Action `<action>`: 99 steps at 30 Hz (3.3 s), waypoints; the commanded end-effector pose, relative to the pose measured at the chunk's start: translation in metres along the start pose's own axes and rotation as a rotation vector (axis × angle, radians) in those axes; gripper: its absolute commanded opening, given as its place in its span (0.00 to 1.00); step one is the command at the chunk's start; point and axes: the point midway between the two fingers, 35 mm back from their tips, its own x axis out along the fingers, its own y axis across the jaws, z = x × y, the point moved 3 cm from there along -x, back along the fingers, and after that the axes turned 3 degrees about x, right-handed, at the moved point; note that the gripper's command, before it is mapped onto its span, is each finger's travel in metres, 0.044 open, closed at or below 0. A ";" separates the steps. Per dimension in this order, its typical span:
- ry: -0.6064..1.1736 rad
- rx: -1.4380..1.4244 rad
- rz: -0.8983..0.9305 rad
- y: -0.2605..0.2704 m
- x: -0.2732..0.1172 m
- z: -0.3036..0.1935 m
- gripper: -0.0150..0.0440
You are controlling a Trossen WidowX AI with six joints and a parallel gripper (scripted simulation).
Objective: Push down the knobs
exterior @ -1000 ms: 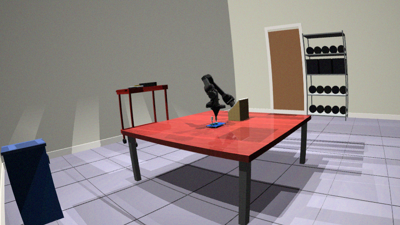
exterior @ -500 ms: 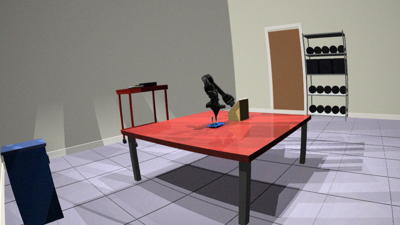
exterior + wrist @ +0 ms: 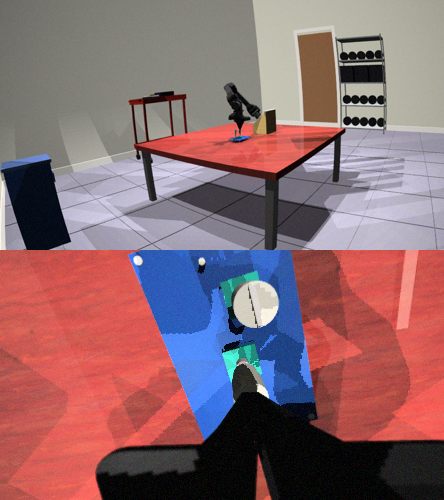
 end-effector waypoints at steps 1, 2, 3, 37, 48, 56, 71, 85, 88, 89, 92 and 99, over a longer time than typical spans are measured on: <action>-0.003 0.001 -0.005 -0.001 0.003 0.001 0.25; -0.003 0.001 -0.005 -0.001 0.004 0.001 0.25; -0.003 0.001 -0.005 -0.001 0.005 0.001 0.25; -0.003 0.001 -0.005 -0.001 0.015 0.001 0.25; -0.003 0.001 -0.005 -0.001 0.018 0.001 0.25; -0.003 0.001 -0.005 -0.001 0.020 0.001 0.25; -0.003 0.001 -0.006 -0.001 0.024 0.001 0.25; -0.003 0.001 -0.006 -0.001 0.028 0.001 0.25; -0.003 0.001 -0.006 -0.001 0.028 0.001 0.25; -0.003 0.001 -0.006 -0.001 0.028 0.001 0.25; -0.003 0.001 -0.006 -0.001 0.029 0.001 0.25; -0.003 0.001 -0.006 -0.001 0.030 0.001 0.25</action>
